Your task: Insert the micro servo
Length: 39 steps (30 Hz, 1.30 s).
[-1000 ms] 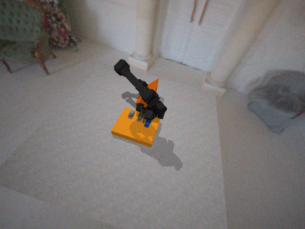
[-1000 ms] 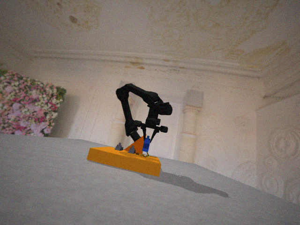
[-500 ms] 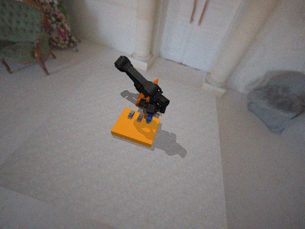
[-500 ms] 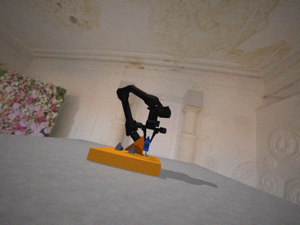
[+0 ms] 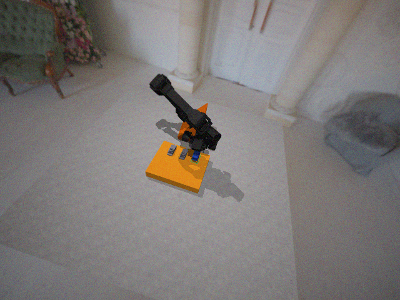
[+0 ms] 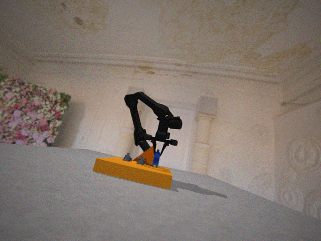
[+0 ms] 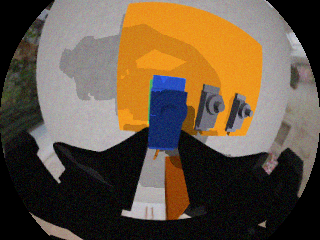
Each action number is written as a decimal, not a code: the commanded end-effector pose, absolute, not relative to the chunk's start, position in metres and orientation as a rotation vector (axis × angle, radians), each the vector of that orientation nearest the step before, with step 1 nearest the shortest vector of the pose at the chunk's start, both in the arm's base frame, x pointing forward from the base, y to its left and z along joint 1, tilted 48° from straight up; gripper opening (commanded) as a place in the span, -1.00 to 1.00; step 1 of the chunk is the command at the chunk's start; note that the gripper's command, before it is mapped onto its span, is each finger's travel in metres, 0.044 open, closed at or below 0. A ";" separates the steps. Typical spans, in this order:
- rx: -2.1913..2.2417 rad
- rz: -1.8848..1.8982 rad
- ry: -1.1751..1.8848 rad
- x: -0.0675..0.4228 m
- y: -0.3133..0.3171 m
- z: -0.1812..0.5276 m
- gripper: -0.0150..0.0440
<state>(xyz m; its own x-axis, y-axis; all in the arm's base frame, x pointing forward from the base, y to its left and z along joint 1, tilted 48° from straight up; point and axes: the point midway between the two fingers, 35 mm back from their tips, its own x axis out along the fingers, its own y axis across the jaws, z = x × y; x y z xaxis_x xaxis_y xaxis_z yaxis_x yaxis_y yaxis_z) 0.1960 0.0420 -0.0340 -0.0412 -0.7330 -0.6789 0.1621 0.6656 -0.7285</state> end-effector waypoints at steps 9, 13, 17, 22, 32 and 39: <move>-0.517 -0.766 1.433 0.198 0.042 -0.035 -0.49; -0.517 -0.766 1.433 0.199 0.042 -0.034 -0.49; -0.517 -0.766 1.433 0.199 0.042 -0.034 -0.49; -0.517 -0.766 1.433 0.199 0.041 -0.035 -0.49; -0.518 -0.766 1.432 0.199 0.033 -0.042 -0.49; -0.518 -0.766 1.432 0.198 0.027 -0.047 -0.49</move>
